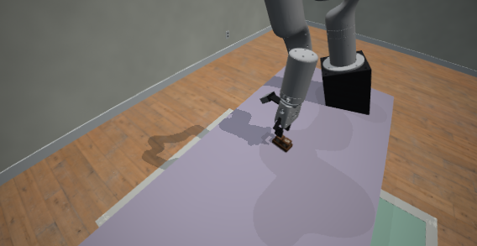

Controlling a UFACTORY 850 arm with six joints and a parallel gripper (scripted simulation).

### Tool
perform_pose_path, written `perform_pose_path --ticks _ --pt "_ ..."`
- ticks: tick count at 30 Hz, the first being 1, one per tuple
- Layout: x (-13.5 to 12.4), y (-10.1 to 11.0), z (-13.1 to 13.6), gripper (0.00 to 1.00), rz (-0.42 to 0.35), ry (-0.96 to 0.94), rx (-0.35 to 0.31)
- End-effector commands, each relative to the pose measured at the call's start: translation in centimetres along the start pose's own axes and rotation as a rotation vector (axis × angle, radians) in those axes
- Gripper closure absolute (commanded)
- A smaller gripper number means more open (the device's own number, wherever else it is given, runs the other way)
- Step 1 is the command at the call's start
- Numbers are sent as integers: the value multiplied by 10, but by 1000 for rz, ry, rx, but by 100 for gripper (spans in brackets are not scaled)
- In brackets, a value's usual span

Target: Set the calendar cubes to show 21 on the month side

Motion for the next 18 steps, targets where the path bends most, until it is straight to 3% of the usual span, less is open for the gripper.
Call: perform_pose_path --ticks 1,18 --pt "0 -4 -1 53 0 0 2" --pt "0 -16 -1 53 0 0 2"
Point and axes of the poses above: the point where the finger pads meet when closed, its own y axis back along the fingers, its own z axis across the jaws, x = y × z, the point moved 3 cm from there along y, back along the fingers, and after that the axes turned 13 degrees about y, right-handed, at the moved point
